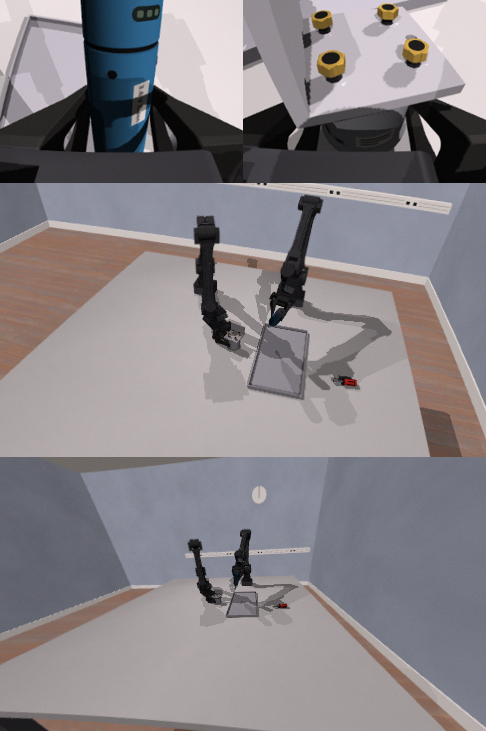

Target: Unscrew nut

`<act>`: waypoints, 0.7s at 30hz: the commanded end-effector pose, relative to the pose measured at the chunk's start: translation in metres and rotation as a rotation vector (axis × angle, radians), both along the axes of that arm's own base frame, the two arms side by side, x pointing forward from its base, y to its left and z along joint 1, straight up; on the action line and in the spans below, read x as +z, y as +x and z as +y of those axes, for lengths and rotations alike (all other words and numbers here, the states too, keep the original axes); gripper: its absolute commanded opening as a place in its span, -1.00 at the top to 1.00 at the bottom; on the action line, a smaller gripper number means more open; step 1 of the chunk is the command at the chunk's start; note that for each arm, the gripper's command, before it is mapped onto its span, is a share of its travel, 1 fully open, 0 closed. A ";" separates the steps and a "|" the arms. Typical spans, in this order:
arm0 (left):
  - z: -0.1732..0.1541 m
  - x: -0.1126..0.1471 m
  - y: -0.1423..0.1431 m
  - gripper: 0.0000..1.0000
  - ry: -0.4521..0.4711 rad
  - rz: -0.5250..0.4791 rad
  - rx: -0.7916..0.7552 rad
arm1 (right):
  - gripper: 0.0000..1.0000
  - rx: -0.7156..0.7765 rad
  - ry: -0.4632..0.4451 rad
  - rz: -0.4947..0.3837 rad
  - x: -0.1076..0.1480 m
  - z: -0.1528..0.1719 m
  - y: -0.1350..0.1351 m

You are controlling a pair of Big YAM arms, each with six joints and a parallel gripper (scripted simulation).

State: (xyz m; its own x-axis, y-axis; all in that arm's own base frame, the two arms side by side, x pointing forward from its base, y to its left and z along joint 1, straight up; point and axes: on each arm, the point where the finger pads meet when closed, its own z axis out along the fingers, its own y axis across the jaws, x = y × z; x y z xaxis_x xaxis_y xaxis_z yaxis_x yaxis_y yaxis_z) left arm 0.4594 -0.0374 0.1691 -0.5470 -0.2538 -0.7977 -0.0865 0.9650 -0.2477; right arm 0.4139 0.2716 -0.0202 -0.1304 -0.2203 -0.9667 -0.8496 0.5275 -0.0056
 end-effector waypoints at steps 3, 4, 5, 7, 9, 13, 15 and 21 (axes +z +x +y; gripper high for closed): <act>0.024 0.041 0.035 0.17 -0.042 -0.033 0.082 | -0.17 -0.001 0.007 -0.010 0.004 0.002 0.004; 0.029 0.039 0.035 0.17 -0.047 -0.022 0.094 | -0.17 -0.001 0.007 -0.010 0.004 0.002 0.004; 0.033 0.038 0.036 0.17 -0.051 -0.011 0.106 | -0.17 -0.001 0.007 -0.010 0.004 0.002 0.004; 0.041 0.035 0.037 0.17 -0.060 0.011 0.129 | -0.17 -0.001 0.007 -0.010 0.004 0.002 0.004; 0.049 0.032 0.038 0.17 -0.068 0.033 0.153 | -0.17 -0.001 0.007 -0.010 0.004 0.002 0.004; 0.039 0.053 0.040 0.17 -0.072 -0.029 0.131 | -0.17 -0.001 0.007 -0.010 0.004 0.002 0.004; 0.053 0.031 0.038 0.17 -0.074 0.044 0.166 | -0.17 -0.001 0.007 -0.010 0.004 0.002 0.004; 0.078 0.023 0.038 0.17 -0.104 0.107 0.240 | -0.17 -0.001 0.007 -0.010 0.004 0.002 0.004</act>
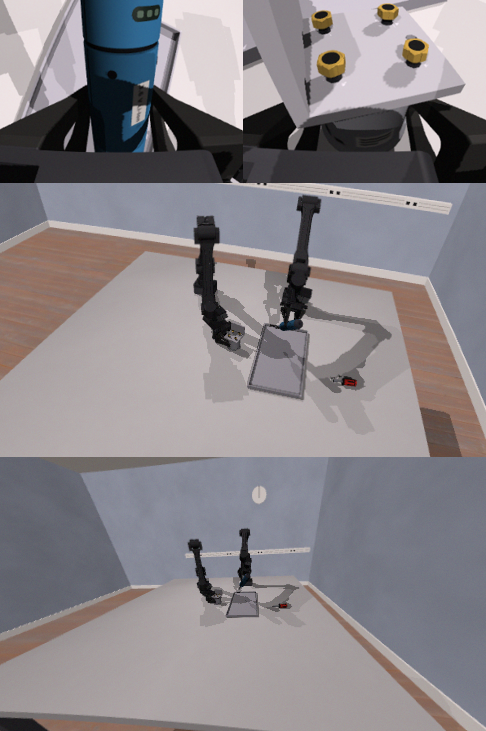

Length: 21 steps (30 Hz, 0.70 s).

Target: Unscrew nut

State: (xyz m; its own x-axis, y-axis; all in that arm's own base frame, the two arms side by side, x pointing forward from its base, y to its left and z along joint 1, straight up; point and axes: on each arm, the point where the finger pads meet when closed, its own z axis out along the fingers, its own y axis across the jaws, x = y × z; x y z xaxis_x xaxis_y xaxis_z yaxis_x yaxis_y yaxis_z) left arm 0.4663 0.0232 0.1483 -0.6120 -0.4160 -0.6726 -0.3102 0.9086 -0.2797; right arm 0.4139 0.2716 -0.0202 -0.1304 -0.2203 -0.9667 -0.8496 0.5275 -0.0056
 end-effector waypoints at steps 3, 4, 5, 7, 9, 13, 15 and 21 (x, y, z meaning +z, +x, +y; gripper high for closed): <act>0.030 0.040 0.031 0.17 -0.037 -0.035 0.094 | -0.17 -0.001 0.007 -0.010 0.004 0.002 0.004; 0.034 0.038 0.030 0.17 -0.042 -0.025 0.107 | -0.17 -0.001 0.007 -0.010 0.004 0.002 0.004; 0.039 0.037 0.030 0.17 -0.047 -0.014 0.119 | -0.17 -0.001 0.007 -0.010 0.004 0.002 0.004; 0.038 0.052 0.028 0.17 -0.045 -0.046 0.118 | -0.17 -0.001 0.007 -0.010 0.004 0.002 0.004; 0.028 0.056 0.033 0.17 -0.044 -0.067 0.096 | -0.17 -0.001 0.007 -0.010 0.004 0.002 0.004; 0.051 0.034 0.028 0.17 -0.063 0.016 0.158 | -0.17 -0.001 0.007 -0.010 0.004 0.002 0.004; 0.059 0.031 0.027 0.17 -0.074 0.036 0.185 | -0.17 -0.001 0.007 -0.010 0.004 0.002 0.004; 0.084 0.025 0.022 0.17 -0.106 0.096 0.263 | -0.17 -0.001 0.007 -0.010 0.004 0.002 0.004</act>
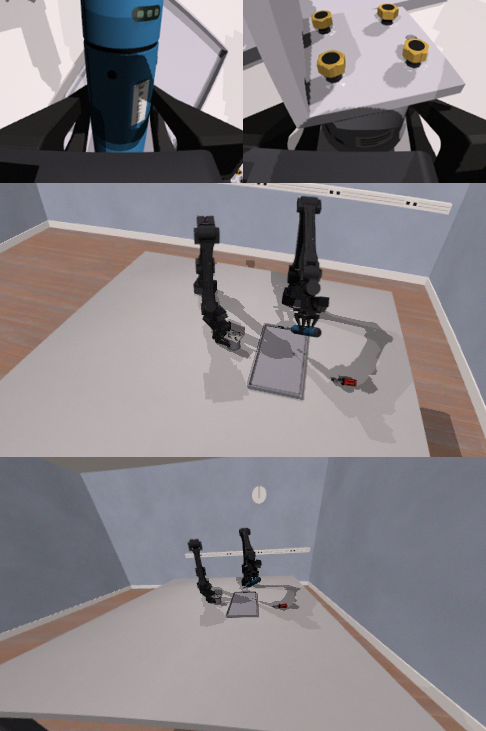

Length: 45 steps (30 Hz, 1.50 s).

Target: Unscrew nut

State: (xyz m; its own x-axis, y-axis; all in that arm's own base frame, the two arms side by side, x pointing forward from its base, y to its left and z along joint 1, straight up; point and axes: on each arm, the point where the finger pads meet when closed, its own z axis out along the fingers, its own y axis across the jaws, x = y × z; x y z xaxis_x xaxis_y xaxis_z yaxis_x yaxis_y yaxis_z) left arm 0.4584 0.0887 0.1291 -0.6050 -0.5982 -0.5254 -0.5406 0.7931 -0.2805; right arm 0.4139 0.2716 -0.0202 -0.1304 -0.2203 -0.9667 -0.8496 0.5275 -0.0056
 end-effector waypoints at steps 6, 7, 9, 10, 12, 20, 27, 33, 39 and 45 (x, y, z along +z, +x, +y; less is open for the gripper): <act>0.011 0.059 0.031 0.17 -0.008 -0.099 0.044 | -0.17 -0.001 0.007 -0.010 0.004 0.002 0.004; 0.026 0.043 0.028 0.17 -0.020 -0.053 0.081 | -0.17 -0.001 0.007 -0.010 0.004 0.002 0.004; 0.034 0.040 0.025 0.17 -0.032 -0.031 0.108 | -0.17 -0.001 0.007 -0.010 0.004 0.002 0.004; 0.038 0.039 0.024 0.17 -0.038 -0.022 0.122 | -0.17 -0.001 0.007 -0.010 0.004 0.002 0.004; 0.046 0.037 0.021 0.17 -0.049 -0.002 0.149 | -0.17 -0.001 0.007 -0.010 0.004 0.002 0.004; 0.069 0.047 0.011 0.17 -0.077 0.023 0.229 | -0.17 -0.001 0.007 -0.010 0.004 0.002 0.004; 0.084 0.028 0.005 0.17 -0.108 0.093 0.286 | -0.17 -0.001 0.007 -0.010 0.004 0.002 0.004; 0.106 0.028 -0.007 0.17 -0.143 0.139 0.370 | -0.17 -0.001 0.007 -0.010 0.004 0.002 0.004; 0.103 0.038 -0.007 0.17 -0.148 0.136 0.374 | -0.17 -0.001 0.007 -0.010 0.004 0.002 0.004; 0.130 0.019 -0.023 0.17 -0.190 0.213 0.469 | -0.17 -0.001 0.007 -0.010 0.004 0.002 0.004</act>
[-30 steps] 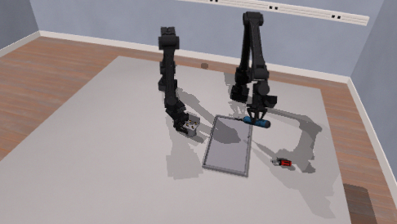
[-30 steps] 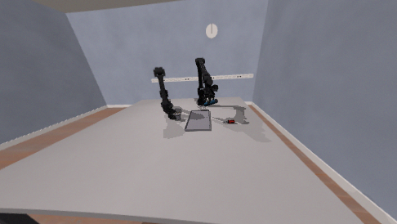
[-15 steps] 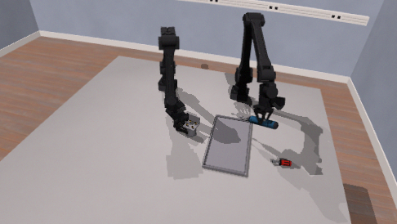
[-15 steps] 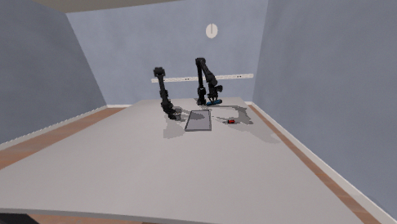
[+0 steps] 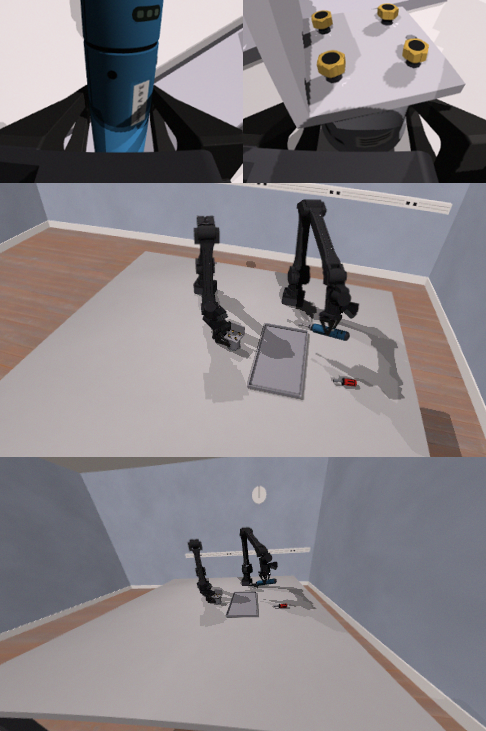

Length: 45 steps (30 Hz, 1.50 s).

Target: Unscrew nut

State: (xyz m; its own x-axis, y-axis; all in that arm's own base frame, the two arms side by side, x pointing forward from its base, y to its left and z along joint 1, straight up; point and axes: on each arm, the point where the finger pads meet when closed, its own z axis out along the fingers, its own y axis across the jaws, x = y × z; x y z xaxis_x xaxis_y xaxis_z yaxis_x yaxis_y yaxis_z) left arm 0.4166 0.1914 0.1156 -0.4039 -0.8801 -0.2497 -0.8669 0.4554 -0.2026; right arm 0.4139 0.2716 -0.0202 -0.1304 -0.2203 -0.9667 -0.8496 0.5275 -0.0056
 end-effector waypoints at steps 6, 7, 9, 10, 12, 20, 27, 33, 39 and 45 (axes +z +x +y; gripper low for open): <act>0.047 0.030 0.004 0.17 -0.027 0.004 0.152 | -0.17 -0.001 0.007 -0.010 0.004 0.002 0.004; 0.051 0.029 0.002 0.17 -0.034 0.015 0.166 | -0.17 -0.001 0.007 -0.010 0.004 0.002 0.004; 0.050 0.045 0.001 0.17 -0.019 -0.017 0.166 | -0.17 -0.001 0.007 -0.010 0.004 0.002 0.004; 0.041 0.045 0.006 0.17 -0.019 -0.017 0.143 | -0.17 -0.001 0.007 -0.010 0.004 0.002 0.004; 0.041 0.045 0.006 0.17 -0.019 -0.017 0.143 | -0.17 -0.001 0.007 -0.010 0.004 0.002 0.004; 0.074 0.032 -0.021 0.17 -0.082 0.075 0.282 | -0.17 -0.001 0.007 -0.010 0.004 0.002 0.004; 0.077 0.042 -0.027 0.17 -0.096 0.089 0.317 | -0.17 -0.001 0.007 -0.010 0.004 0.002 0.004; 0.096 0.025 -0.045 0.17 -0.141 0.156 0.398 | -0.17 -0.001 0.007 -0.010 0.004 0.002 0.004; 0.111 0.030 -0.063 0.17 -0.177 0.198 0.485 | -0.17 -0.001 0.007 -0.010 0.004 0.002 0.004; 0.108 0.042 -0.063 0.17 -0.176 0.193 0.491 | -0.17 -0.001 0.007 -0.010 0.004 0.002 0.004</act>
State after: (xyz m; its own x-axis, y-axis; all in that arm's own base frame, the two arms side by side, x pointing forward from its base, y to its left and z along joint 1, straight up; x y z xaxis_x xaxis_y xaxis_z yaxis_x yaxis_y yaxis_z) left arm 0.3269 0.2888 0.1147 0.0389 -0.9992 0.0133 -0.9991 -0.0387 0.0187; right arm 0.4139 0.2716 -0.0202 -0.1304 -0.2203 -0.9667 -0.8496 0.5275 -0.0056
